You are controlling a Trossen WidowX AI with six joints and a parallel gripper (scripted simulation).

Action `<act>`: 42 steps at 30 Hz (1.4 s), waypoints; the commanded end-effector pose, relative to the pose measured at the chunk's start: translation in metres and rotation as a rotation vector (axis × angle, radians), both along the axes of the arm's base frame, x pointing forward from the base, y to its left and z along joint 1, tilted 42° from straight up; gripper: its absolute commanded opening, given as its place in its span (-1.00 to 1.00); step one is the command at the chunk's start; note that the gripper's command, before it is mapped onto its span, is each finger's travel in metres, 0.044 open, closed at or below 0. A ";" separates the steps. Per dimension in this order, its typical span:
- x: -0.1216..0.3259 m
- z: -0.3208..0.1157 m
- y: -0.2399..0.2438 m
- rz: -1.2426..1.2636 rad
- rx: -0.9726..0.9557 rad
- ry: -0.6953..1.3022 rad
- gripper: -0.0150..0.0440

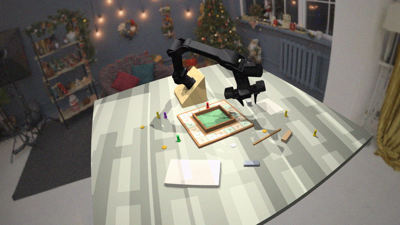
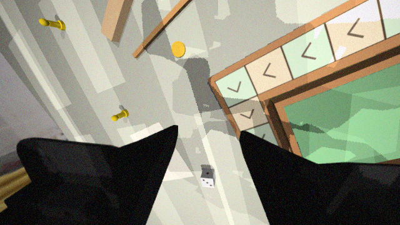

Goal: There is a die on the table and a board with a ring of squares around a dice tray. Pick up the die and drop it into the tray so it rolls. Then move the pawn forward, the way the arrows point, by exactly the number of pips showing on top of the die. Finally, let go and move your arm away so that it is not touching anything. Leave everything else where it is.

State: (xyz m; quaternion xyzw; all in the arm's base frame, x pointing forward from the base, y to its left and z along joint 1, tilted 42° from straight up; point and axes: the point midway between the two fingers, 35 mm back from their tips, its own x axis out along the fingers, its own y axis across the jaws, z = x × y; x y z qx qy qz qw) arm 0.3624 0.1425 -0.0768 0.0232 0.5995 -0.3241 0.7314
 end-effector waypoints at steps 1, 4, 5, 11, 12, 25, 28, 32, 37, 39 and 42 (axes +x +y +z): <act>-0.053 -0.035 0.029 0.062 -0.080 0.091 0.44; -0.096 -0.058 0.044 0.116 -0.158 0.146 0.44; -0.111 -0.065 0.047 0.135 -0.189 0.161 0.44; -0.141 -0.081 0.053 0.172 -0.252 0.187 0.44; -0.141 -0.082 0.054 0.172 -0.252 0.187 0.44; -0.141 -0.107 0.035 0.172 -0.253 0.186 0.44; -0.141 -0.110 0.032 0.172 -0.253 0.186 0.44; -0.141 -0.115 0.028 0.172 -0.253 0.186 0.44; -0.140 -0.121 0.022 0.172 -0.253 0.186 0.44; -0.140 -0.123 0.020 0.172 -0.253 0.186 0.44; -0.140 -0.127 0.017 0.172 -0.254 0.186 0.44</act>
